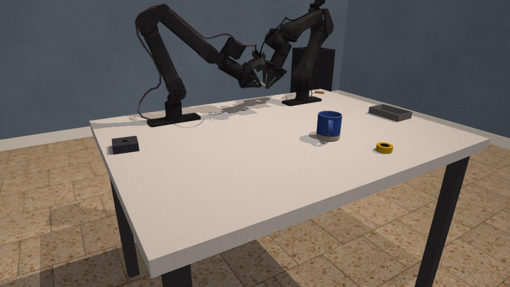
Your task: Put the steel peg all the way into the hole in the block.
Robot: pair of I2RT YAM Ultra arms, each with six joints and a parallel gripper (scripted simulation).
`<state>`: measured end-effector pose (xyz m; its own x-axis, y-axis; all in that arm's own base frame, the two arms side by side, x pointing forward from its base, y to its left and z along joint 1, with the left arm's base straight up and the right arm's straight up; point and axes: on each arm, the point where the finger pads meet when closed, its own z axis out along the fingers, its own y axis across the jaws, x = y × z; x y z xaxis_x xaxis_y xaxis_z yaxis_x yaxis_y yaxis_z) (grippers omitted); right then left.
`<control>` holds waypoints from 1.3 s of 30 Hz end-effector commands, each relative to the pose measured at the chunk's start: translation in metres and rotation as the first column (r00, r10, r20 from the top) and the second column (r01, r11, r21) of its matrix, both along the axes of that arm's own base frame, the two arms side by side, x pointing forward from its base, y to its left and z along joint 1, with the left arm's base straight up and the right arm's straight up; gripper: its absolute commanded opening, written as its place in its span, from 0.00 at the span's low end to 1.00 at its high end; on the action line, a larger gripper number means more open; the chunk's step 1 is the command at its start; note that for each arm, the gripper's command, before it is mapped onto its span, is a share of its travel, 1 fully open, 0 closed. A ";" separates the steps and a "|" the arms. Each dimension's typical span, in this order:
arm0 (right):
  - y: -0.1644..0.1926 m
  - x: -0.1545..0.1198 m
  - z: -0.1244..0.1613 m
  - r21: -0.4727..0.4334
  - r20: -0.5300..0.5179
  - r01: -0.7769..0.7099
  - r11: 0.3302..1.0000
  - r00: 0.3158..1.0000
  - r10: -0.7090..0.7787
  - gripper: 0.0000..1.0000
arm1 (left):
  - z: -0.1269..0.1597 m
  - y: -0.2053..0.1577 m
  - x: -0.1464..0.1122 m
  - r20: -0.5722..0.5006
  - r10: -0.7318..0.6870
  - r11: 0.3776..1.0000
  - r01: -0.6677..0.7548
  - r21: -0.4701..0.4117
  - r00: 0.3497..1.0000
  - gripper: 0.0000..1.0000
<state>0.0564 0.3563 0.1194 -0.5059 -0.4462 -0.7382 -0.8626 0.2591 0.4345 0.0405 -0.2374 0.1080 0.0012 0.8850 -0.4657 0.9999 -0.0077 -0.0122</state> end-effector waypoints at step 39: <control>0.003 0.002 0.007 0.022 0.007 0.003 1.000 1.000 -0.004 0.00 | 0.052 0.092 0.002 0.018 -0.002 0.998 0.003 -0.056 1.000 0.43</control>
<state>0.0570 0.3559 0.1188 -0.5070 -0.4463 -0.7374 -0.8620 0.2620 0.4340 0.0472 -0.1459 0.1477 0.0036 0.8730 -0.4876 1.0000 0.0008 0.0089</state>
